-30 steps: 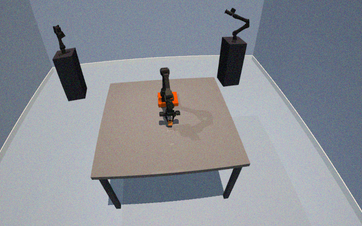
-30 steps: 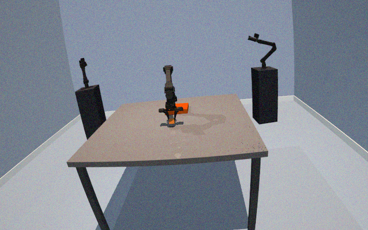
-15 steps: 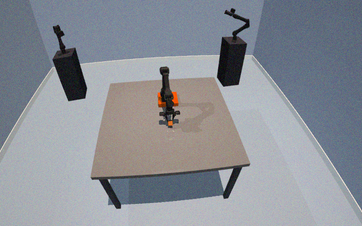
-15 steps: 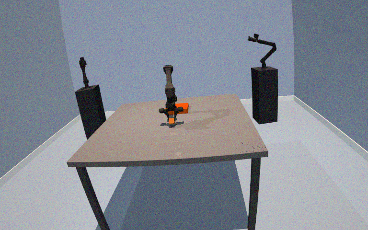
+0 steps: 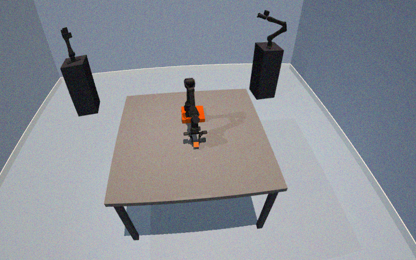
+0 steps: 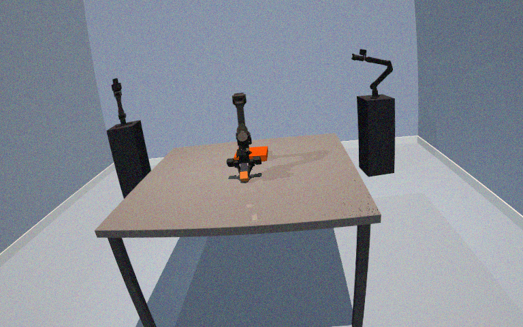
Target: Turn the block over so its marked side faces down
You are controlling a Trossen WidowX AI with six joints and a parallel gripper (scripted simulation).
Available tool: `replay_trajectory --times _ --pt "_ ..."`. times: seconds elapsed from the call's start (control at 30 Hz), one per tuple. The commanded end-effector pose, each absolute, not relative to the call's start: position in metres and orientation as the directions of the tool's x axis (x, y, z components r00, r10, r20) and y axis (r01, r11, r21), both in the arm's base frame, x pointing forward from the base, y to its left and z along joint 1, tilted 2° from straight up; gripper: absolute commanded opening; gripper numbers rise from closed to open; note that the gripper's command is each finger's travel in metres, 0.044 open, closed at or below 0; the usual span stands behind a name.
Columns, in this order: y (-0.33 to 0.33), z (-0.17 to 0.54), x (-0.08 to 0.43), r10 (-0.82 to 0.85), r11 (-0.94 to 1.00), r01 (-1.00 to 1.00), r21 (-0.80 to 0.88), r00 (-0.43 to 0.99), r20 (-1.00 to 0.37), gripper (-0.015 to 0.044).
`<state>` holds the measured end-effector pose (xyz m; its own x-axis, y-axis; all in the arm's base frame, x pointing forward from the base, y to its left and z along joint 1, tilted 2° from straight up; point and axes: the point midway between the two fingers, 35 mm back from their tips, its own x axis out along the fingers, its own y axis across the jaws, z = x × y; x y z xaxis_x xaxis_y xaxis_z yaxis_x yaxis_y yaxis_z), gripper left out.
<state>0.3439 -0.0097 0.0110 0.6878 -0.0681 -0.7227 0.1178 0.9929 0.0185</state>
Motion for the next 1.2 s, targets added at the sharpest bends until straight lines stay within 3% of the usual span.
replay_trajectory --times 0.0,0.53,1.17 --pt "-0.01 0.003 0.341 -0.077 0.993 0.12 0.014 0.723 -0.687 0.0" --pt "-0.009 0.005 0.325 -0.096 0.992 0.124 0.02 0.853 -0.512 0.0" --pt "-0.009 0.008 0.324 -0.099 0.992 0.124 0.02 0.869 -0.486 0.0"
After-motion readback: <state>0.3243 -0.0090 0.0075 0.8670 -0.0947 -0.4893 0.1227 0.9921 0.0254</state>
